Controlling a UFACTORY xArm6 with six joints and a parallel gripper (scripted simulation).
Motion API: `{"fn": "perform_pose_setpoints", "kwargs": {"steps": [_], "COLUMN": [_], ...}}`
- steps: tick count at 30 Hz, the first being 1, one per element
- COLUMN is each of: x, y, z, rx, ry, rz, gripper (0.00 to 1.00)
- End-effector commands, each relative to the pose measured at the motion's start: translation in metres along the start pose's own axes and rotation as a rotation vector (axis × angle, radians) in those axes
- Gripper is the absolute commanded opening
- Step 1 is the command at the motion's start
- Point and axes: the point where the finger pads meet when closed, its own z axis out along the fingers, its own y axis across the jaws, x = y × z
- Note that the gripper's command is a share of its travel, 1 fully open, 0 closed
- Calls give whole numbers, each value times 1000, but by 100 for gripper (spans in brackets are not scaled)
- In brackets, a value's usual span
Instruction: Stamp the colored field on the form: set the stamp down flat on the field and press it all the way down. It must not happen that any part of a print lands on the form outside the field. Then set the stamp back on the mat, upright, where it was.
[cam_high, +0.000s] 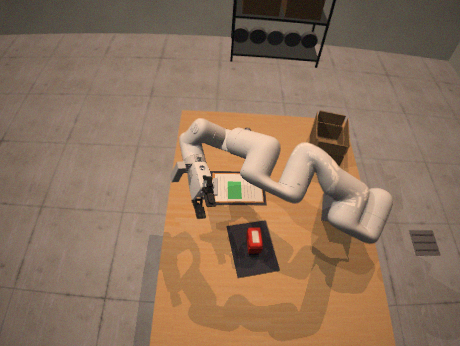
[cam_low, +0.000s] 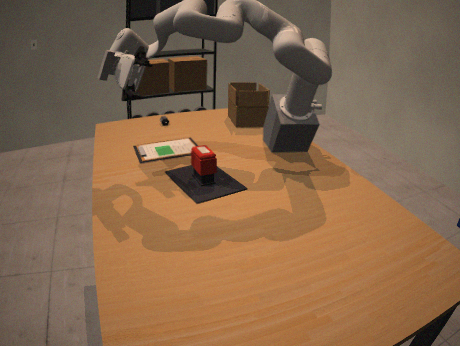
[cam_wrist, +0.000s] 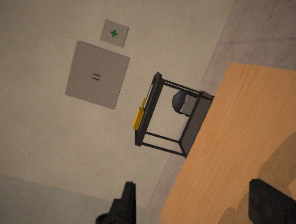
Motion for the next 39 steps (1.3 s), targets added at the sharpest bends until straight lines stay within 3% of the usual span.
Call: {"fn": "perform_pose_setpoints", "kwargs": {"steps": [1, 21, 25, 28, 30, 31, 34, 36, 38, 39], "x": [1, 2, 6, 5, 5, 2, 2, -8, -8, -17], "y": [-2, 2, 19, 43, 43, 52, 52, 72, 72, 82], "z": [0, 2, 16, 34, 34, 41, 41, 55, 55, 61], "rx": [-2, -16, -94, -212, -212, -263, -263, -375, -375, -436], "ry": [-1, 1, 10, 2, 2, -8, -8, -47, -47, -77], "rz": [-4, -10, -44, -98, -98, -123, -123, -181, -181, -215], "gripper": [100, 100, 100, 100, 100, 100, 100, 100, 100, 100]}}
